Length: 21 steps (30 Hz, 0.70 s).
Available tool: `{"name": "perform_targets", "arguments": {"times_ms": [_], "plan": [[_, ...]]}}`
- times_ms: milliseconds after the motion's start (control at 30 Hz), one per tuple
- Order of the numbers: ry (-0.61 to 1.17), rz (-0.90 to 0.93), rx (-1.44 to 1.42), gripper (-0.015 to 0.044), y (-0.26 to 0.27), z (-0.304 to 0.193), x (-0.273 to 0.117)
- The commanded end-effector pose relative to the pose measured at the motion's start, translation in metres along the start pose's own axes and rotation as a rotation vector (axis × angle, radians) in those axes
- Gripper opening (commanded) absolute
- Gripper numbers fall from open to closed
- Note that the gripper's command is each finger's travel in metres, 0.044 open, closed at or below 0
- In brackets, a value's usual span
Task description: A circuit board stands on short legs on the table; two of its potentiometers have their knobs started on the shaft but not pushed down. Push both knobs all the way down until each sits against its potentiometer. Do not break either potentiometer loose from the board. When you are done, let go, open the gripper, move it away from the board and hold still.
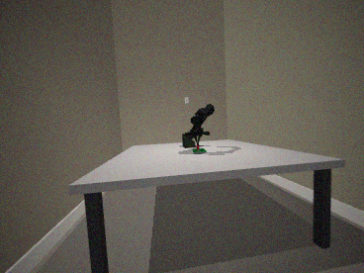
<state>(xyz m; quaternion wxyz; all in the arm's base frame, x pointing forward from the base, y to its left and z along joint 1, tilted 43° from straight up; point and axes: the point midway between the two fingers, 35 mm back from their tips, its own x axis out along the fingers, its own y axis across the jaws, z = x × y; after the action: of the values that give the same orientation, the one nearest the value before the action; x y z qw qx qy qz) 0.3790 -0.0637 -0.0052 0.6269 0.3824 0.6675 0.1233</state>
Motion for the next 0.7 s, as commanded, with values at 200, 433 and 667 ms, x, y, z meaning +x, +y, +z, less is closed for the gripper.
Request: {"name": "perform_targets", "arguments": {"times_ms": [200, 433, 667], "plan": [[0.007, 0.003, -0.006, 0.0, 0.002, 0.001, 0.006], [0.007, 0.003, -0.006, 0.0, 0.002, 0.001, -0.004], [0.007, 0.003, -0.005, 0.0, 0.001, 0.001, -0.015]]}}
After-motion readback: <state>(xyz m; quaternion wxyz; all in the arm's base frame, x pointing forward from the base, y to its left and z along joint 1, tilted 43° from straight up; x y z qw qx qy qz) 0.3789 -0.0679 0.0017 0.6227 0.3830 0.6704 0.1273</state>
